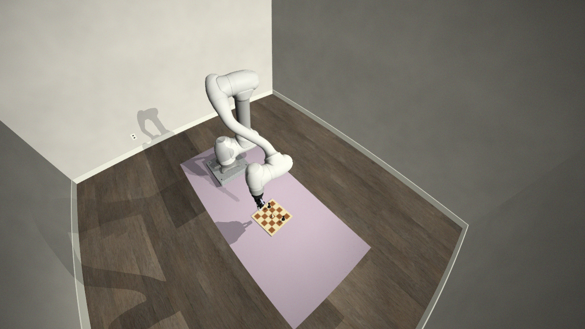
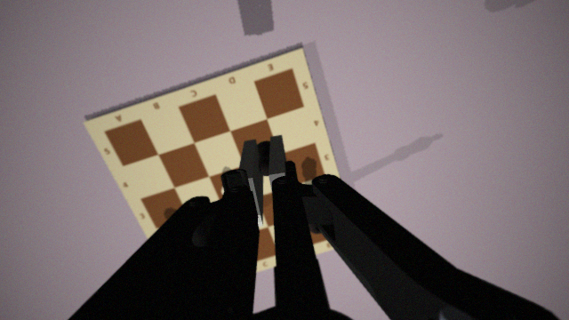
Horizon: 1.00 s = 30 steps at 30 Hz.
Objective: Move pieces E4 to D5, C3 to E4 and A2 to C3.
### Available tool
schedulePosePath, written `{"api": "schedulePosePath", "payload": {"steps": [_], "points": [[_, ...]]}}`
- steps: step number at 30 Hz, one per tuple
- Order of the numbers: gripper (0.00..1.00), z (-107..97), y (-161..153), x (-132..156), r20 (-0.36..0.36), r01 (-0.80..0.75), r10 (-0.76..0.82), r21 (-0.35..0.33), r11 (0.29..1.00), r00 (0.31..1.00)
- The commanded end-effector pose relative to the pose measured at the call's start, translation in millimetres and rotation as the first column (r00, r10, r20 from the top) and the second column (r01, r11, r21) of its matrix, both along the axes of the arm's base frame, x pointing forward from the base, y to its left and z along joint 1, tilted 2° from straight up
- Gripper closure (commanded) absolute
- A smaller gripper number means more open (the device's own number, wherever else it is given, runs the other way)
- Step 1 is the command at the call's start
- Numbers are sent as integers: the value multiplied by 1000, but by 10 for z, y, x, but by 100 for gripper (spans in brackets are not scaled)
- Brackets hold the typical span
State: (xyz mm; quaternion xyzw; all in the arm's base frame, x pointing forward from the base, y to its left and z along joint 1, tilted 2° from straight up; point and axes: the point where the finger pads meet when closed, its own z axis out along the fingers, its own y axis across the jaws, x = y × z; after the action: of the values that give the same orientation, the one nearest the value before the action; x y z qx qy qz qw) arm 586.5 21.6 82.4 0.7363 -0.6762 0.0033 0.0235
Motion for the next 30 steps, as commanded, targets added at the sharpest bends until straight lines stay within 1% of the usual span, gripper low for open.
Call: {"api": "schedulePosePath", "payload": {"steps": [1, 18, 24, 26, 30], "points": [[100, -3, -159, 227, -6, -148, 148, 13, 989, 989], [100, -26, -163, 232, -7, -151, 151, 13, 988, 988], [100, -182, -168, 228, -7, -151, 152, 13, 988, 988], [100, -182, -168, 228, -7, -151, 152, 13, 988, 988], [100, -360, -174, 224, -7, -151, 152, 13, 988, 988]]}}
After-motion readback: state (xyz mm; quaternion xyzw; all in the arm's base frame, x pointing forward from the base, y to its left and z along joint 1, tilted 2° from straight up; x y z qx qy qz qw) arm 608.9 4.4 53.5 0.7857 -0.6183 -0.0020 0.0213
